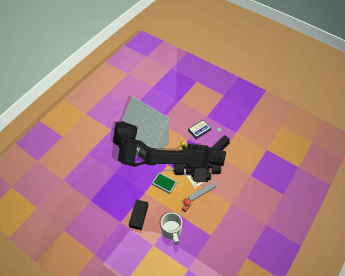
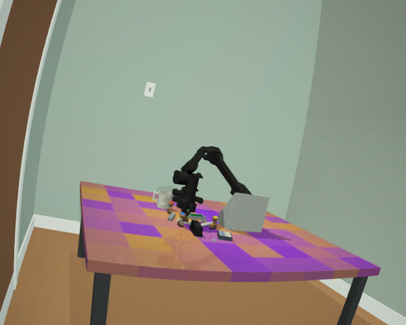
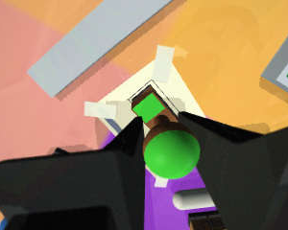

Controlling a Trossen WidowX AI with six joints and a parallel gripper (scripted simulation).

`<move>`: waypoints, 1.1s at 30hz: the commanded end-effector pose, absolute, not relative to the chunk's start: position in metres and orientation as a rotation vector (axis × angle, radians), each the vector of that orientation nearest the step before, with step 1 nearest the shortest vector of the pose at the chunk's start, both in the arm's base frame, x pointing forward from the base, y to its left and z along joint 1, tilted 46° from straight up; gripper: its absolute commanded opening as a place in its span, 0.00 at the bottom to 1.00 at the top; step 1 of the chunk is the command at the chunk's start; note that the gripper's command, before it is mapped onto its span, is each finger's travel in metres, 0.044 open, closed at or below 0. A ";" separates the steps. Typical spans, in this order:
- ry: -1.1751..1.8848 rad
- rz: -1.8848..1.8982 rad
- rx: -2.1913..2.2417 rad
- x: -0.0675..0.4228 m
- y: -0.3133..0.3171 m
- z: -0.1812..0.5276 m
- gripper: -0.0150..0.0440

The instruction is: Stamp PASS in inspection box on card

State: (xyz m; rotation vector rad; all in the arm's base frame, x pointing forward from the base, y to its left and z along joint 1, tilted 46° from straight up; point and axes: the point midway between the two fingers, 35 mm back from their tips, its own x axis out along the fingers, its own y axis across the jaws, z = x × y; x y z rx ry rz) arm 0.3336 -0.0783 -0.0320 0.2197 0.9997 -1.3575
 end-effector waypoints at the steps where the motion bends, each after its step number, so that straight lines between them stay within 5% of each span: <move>1: 1.001 -1.363 0.214 0.333 -0.080 -0.033 0.25; 33: 1.001 -1.362 0.215 0.336 -0.067 -0.021 0.25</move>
